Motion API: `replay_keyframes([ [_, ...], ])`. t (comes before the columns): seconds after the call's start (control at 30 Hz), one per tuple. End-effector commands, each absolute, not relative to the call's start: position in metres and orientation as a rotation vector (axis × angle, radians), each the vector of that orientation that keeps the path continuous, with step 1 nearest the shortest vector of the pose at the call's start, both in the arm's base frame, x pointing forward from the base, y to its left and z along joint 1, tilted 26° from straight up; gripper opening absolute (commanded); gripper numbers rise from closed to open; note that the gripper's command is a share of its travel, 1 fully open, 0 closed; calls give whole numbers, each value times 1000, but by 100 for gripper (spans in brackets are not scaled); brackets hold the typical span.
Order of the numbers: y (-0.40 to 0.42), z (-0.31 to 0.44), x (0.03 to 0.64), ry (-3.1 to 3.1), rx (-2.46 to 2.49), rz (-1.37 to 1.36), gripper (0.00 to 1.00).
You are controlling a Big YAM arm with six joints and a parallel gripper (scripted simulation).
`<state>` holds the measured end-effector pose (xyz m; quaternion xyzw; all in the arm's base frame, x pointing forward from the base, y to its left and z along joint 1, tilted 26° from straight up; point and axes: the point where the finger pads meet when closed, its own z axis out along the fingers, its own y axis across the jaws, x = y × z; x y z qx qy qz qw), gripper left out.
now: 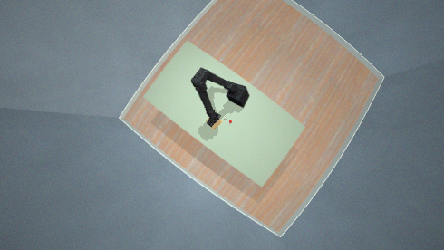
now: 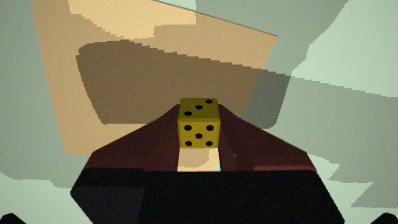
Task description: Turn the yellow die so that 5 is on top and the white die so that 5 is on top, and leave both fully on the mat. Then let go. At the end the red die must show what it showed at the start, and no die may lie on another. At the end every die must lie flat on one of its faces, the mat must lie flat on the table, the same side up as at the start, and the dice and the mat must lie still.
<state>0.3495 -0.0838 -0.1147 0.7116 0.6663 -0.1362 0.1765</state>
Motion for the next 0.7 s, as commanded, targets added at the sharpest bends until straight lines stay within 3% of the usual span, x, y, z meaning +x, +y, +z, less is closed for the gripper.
replay_keyframes([
  [0.0, -82, -111, 364, 1882, 1994, -349, 19],
  [0.67, -82, -114, 363, 1892, 1994, -362, 19],
])
